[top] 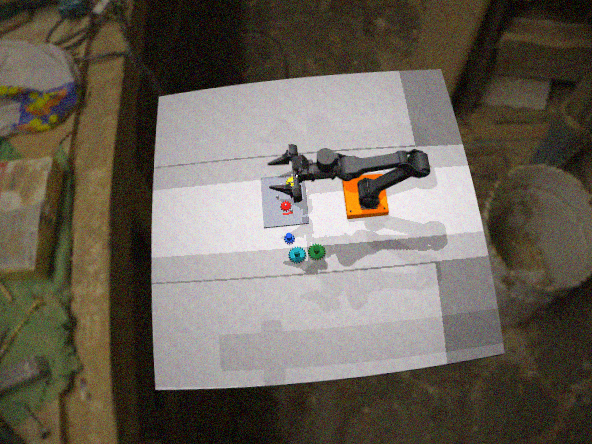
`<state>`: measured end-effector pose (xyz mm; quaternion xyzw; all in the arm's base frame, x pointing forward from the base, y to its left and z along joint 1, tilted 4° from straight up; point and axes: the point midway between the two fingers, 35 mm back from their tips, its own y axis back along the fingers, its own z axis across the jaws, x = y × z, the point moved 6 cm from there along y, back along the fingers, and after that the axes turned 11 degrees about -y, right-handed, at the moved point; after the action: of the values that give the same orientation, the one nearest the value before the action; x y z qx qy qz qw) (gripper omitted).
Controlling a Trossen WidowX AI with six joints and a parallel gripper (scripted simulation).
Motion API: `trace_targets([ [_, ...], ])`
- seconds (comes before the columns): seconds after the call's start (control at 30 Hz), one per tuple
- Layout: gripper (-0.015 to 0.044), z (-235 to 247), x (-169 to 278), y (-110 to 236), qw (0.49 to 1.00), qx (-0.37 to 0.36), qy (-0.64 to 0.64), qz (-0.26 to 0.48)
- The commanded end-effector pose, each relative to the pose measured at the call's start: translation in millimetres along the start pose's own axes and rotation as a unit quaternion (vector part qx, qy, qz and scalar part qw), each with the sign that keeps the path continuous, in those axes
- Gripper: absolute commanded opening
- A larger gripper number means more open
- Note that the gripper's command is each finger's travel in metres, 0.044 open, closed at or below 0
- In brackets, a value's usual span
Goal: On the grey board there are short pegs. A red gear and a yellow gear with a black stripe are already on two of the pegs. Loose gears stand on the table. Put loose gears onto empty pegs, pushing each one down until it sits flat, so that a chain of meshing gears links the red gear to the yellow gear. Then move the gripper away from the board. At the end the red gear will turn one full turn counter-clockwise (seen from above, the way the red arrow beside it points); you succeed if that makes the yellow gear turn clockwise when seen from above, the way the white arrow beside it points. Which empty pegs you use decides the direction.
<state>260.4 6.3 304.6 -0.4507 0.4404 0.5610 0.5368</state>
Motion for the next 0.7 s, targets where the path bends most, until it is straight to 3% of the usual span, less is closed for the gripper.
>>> trace_targets([
  [0.0,0.0426,0.6,0.8,-0.5,1.0,-0.001,-0.003,0.003],
  [0.13,0.044,14.5,21.4,-10.8,0.996,-0.017,-0.06,0.067],
  [0.33,0.044,51.0,78.2,-25.9,0.941,0.001,-0.215,0.26],
  [0.5,0.044,83.7,130.7,-19.7,0.838,0.102,-0.323,0.428],
  [0.67,0.044,113.9,178.3,7.3,0.701,0.284,-0.369,0.54],
])
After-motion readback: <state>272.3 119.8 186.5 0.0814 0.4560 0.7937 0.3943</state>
